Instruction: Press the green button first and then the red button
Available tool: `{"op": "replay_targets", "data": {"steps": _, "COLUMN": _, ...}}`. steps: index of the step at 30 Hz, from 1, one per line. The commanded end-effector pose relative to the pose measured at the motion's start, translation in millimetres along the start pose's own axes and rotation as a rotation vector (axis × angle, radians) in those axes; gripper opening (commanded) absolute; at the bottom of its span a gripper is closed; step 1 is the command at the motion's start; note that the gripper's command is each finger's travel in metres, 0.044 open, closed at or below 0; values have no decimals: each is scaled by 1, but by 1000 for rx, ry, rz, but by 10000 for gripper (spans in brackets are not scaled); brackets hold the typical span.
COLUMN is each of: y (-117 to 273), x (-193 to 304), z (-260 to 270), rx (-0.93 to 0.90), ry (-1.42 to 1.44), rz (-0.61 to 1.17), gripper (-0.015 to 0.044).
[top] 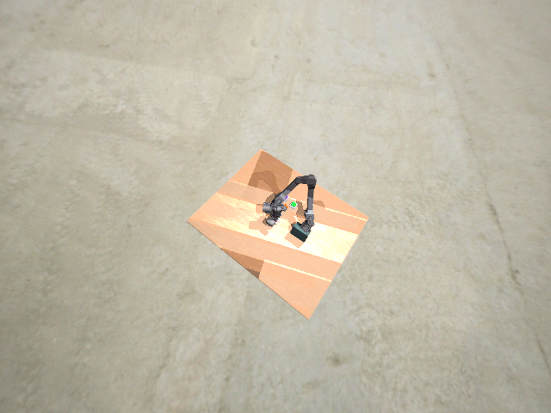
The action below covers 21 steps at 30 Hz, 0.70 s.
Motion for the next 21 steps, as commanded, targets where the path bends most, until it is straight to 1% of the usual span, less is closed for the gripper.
{"op": "replay_targets", "data": {"steps": 1, "y": -1, "x": 1, "z": -1, "rx": 4, "ry": 4, "rz": 0, "gripper": 20}}
{"op": "replay_targets", "data": {"steps": 6, "y": -1, "x": 1, "z": -1, "rx": 4, "ry": 4, "rz": 0, "gripper": 20}}
{"op": "replay_targets", "data": {"steps": 7, "y": 2, "x": 0, "z": 0, "rx": 0, "ry": 1, "rz": 0, "gripper": 20}}
{"op": "replay_targets", "data": {"steps": 10, "y": 30, "x": 0, "z": 0, "rx": 2, "ry": 4, "rz": 1, "gripper": 20}}
{"op": "replay_targets", "data": {"steps": 14, "y": 33, "x": 1, "z": 0, "rx": 3, "ry": 4, "rz": 1, "gripper": 20}}
{"op": "replay_targets", "data": {"steps": 17, "y": 37, "x": -1, "z": 9, "rx": -9, "ry": -3, "rz": 4, "gripper": 99}}
{"op": "replay_targets", "data": {"steps": 21, "y": 52, "x": -4, "z": 44, "rx": -42, "ry": -23, "rz": 15, "gripper": 204}}
Point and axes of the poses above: the point midway between the two fingers, 35 mm back from their tips, its own y axis back along the fingers, its own z axis across the jaws, x = y × z, the point moved 7 cm from there along y, back along the fingers, and after that the axes turned 12 degrees about -y, right-handed, at the moved point
